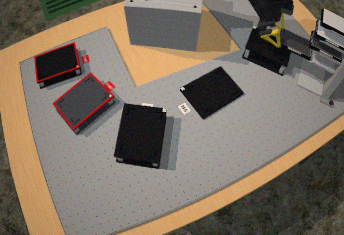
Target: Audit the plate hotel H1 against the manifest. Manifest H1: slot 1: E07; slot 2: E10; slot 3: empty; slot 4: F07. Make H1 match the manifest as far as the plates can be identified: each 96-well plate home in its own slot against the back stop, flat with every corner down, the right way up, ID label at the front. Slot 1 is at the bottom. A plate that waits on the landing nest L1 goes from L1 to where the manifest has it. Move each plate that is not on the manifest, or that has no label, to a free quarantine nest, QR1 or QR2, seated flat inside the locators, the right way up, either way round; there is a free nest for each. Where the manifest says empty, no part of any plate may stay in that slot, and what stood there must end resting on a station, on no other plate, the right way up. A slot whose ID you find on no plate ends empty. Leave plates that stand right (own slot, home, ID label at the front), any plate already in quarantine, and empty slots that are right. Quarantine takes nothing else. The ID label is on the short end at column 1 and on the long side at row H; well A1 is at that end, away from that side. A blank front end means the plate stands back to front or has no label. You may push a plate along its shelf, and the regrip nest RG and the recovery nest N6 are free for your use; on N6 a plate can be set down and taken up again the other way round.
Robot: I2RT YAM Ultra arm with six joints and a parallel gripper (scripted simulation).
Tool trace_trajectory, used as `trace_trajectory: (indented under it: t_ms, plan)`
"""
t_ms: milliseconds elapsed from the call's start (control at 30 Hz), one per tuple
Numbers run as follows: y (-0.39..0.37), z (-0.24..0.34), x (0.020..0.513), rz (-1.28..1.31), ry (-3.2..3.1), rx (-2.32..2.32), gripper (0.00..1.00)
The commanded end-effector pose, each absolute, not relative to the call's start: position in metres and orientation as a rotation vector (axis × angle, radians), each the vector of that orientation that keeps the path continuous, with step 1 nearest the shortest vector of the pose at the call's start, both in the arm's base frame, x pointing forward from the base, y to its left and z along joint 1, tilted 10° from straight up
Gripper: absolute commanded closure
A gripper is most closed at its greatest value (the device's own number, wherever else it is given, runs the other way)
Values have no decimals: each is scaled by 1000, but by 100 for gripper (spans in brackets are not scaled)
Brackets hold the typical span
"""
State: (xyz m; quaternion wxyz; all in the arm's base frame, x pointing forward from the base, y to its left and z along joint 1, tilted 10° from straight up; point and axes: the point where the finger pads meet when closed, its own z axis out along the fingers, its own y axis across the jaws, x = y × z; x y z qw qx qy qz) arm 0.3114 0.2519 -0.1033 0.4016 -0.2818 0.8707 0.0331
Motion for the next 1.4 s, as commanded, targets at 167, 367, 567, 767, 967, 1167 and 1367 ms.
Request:
trace_trajectory:
  t_ms: [167, 367, 567, 767, 967, 1167, 1367]
  plan:
    - [253, -88, 304, 110, 2163, -691, 14]
    - [250, -89, 299, 110, 2163, -692, 14]
    - [246, -89, 292, 110, 2164, -692, 14]
    - [242, -90, 287, 110, 2164, -692, 14]
    - [254, -81, 299, 133, 2132, -667, 14]
    - [254, -82, 299, 133, 2133, -670, 14]
    - [254, -82, 299, 133, 2133, -670, 14]
